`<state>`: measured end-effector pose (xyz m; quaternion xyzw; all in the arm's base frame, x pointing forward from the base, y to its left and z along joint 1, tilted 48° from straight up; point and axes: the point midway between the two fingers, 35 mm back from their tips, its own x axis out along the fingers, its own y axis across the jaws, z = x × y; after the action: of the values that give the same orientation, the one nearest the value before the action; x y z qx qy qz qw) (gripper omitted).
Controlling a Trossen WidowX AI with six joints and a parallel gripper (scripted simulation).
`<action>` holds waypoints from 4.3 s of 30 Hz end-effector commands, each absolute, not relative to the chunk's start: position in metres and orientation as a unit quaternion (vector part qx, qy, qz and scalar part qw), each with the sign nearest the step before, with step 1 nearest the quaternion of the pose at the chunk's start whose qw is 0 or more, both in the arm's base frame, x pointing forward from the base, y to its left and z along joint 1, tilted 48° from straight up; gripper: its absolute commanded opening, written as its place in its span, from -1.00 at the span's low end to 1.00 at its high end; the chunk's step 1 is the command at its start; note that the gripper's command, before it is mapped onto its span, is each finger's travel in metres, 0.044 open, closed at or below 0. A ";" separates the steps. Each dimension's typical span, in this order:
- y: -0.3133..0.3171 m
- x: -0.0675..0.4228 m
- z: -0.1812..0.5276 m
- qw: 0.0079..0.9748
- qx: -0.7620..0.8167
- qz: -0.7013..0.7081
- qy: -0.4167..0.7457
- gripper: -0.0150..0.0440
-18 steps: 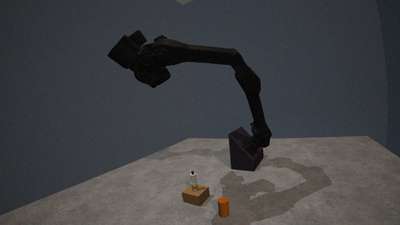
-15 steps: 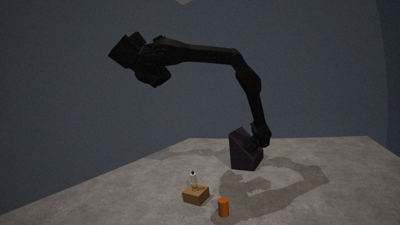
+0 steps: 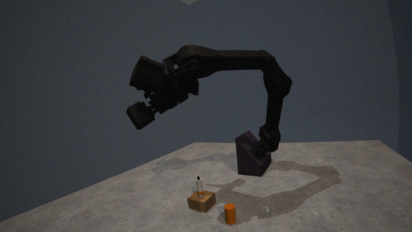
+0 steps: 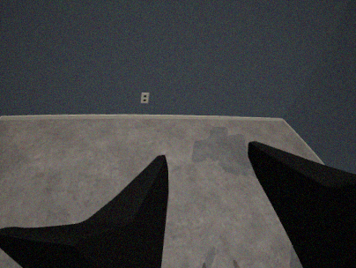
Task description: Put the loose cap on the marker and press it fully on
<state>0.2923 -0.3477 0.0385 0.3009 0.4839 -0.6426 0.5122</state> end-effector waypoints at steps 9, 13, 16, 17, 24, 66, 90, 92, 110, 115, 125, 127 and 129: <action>-0.151 0.318 0.047 0.632 0.331 -0.034 0.699 0.33; -0.093 0.322 0.073 0.665 0.334 0.165 0.647 0.33; -0.076 0.325 0.084 0.677 0.334 0.229 0.614 0.33; -0.076 0.325 0.084 0.677 0.334 0.229 0.614 0.33; -0.078 0.328 0.081 0.677 0.334 0.229 0.614 0.33; -0.013 0.343 0.020 0.678 0.335 0.229 0.613 0.33; -0.006 0.343 0.014 0.677 0.335 0.230 0.613 -0.40; -0.010 0.343 0.017 0.677 0.335 0.229 0.613 -0.49; -0.047 0.336 0.052 0.677 0.335 0.229 0.614 -0.49; -0.055 0.334 0.051 0.678 0.334 0.228 0.614 -0.49; -0.094 0.323 0.037 0.680 0.330 0.222 0.615 -0.49; -0.101 0.320 0.034 0.680 0.330 0.222 0.616 -0.49; -0.109 0.316 0.032 0.680 0.330 0.221 0.616 -0.49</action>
<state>0.3192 -0.0990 0.0342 0.3338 0.6154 0.2223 0.6786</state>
